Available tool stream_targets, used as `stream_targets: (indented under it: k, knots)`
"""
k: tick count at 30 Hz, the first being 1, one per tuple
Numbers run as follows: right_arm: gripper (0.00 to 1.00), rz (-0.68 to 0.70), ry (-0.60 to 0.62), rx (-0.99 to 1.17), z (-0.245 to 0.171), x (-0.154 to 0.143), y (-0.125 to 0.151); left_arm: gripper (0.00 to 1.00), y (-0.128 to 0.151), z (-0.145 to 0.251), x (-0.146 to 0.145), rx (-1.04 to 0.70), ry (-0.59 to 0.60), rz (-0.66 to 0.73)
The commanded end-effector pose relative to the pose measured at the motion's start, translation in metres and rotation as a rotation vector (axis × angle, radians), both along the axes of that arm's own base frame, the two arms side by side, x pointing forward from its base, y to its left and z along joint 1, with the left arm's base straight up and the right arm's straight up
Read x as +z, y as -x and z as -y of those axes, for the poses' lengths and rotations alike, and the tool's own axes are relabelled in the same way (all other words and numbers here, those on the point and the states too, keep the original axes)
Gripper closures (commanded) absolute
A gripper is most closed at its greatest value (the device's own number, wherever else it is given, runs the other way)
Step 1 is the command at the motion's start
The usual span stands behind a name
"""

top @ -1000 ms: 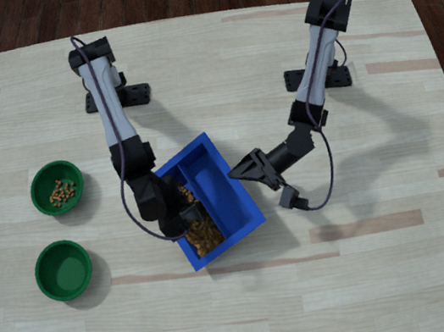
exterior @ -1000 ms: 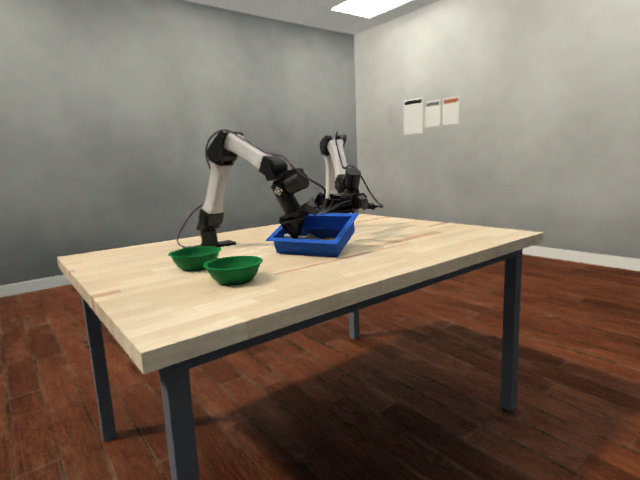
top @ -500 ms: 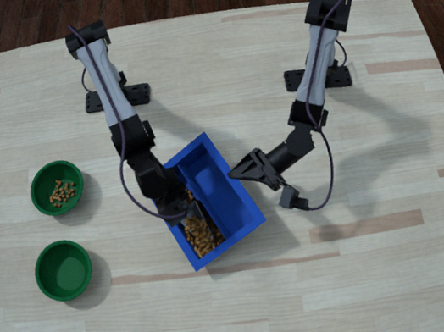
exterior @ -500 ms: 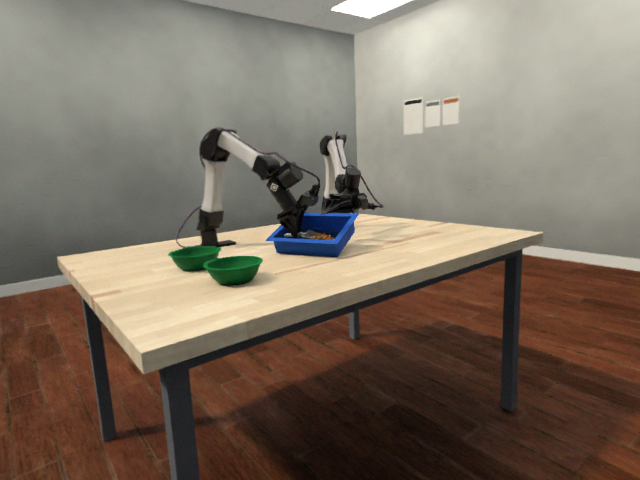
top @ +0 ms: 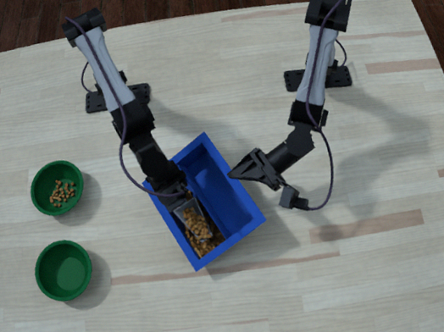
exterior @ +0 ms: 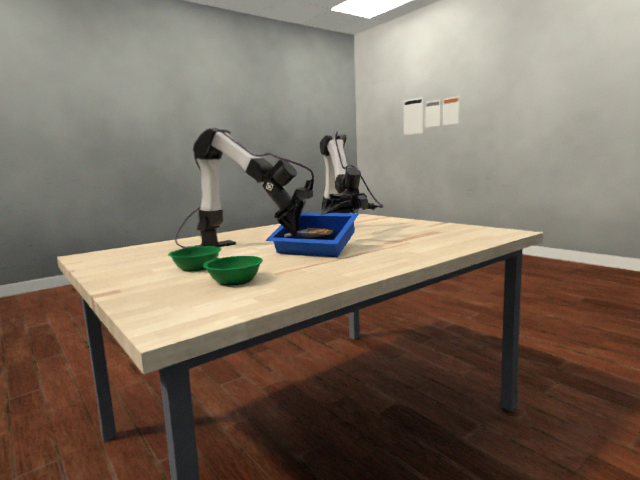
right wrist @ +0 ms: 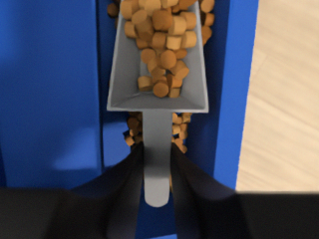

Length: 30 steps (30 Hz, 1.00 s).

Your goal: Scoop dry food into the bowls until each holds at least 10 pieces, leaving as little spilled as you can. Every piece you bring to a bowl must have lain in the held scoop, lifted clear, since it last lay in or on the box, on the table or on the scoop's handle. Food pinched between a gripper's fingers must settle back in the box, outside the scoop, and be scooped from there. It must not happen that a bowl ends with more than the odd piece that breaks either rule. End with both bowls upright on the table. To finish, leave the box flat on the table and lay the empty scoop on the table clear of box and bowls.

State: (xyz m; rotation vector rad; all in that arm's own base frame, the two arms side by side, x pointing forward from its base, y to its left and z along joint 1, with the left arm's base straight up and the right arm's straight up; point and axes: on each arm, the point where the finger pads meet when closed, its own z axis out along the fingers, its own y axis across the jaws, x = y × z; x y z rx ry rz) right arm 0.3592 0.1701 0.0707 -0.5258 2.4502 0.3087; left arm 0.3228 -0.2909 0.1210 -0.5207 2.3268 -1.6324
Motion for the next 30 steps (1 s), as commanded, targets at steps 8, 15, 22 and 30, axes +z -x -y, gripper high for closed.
stream_targets:
  k: [8, 15, 22, 30]
  knots:
    - [1.00, 0.256, -0.009, -0.033, -0.002, 0.030, -0.013, 1.00, -0.008, 0.007, 0.040, -0.023, 0.053, 0.116]
    - [1.00, 0.260, -0.013, -0.023, -0.005, 0.032, -0.011, 1.00, -0.008, 0.007, 0.040, -0.023, 0.053, 0.116]
    - [1.00, 0.280, -0.025, -0.035, -0.003, 0.041, -0.016, 1.00, -0.008, 0.007, 0.040, -0.023, 0.053, 0.116]
    - [1.00, 0.288, -0.035, -0.037, -0.006, 0.064, -0.014, 1.00, -0.008, 0.007, 0.040, -0.023, 0.053, 0.116]
